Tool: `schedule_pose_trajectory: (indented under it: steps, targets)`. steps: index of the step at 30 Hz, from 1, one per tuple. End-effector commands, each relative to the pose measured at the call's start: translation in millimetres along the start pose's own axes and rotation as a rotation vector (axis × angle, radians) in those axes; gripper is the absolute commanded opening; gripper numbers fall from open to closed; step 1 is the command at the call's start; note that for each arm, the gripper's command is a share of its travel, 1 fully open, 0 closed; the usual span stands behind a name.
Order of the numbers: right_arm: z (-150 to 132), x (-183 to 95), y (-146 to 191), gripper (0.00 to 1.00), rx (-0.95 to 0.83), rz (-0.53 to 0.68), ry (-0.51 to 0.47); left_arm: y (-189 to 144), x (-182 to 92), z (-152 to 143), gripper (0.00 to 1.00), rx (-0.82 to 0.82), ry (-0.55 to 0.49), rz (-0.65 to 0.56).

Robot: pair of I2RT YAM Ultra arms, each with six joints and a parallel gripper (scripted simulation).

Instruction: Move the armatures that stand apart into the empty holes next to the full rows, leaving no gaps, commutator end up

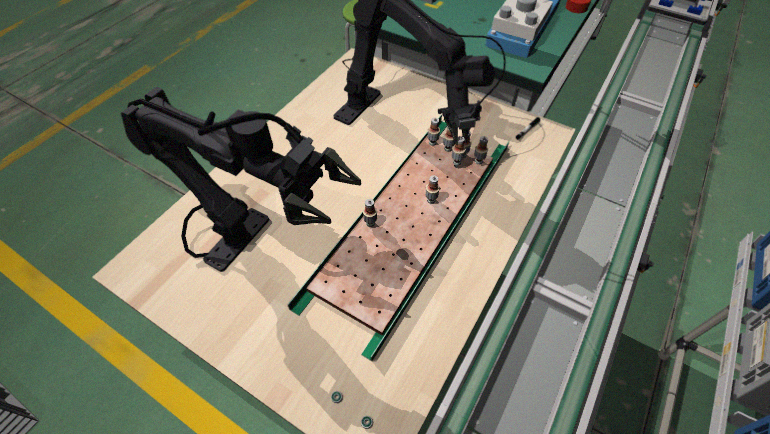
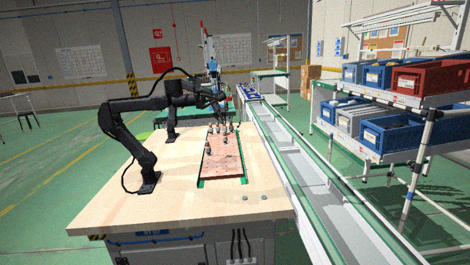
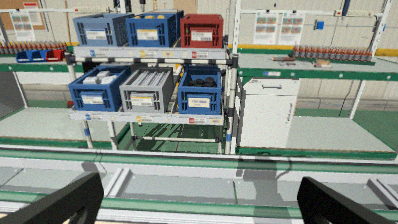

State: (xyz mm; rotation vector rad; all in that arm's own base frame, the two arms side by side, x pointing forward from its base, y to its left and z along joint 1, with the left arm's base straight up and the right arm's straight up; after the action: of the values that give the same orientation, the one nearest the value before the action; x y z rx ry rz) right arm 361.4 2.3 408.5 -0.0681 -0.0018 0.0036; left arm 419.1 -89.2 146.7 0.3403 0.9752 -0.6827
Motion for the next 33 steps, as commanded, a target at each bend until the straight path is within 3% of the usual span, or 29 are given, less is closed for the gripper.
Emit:
schedule_pose_trajectory:
  steps: [1, 33]
  targets:
    - [23.5, -7.9, -3.8, 1.0, 0.011, -0.015, -0.049, 7.5, -29.7, 34.3, 0.01, 0.04, -0.124, 0.049]
    - [23.5, -7.9, -3.8, 1.0, 0.011, -0.015, -0.049, 5.9, -31.4, 35.4, 0.01, 0.044, -0.126, 0.047]
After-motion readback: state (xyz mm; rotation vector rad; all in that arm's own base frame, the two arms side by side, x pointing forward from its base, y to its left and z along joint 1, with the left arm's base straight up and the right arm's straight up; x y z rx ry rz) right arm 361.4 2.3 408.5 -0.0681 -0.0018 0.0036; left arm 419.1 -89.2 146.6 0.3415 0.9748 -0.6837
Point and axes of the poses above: on each arm, the point where the finger pads meet when closed, its own x axis out along the fingers, its own y axis across the jaws, z = x × y, the point moved 2 cm from there along -x, back along the fingers, and after that the axes turned 4 degrees about -x, right-handed, at the moved point
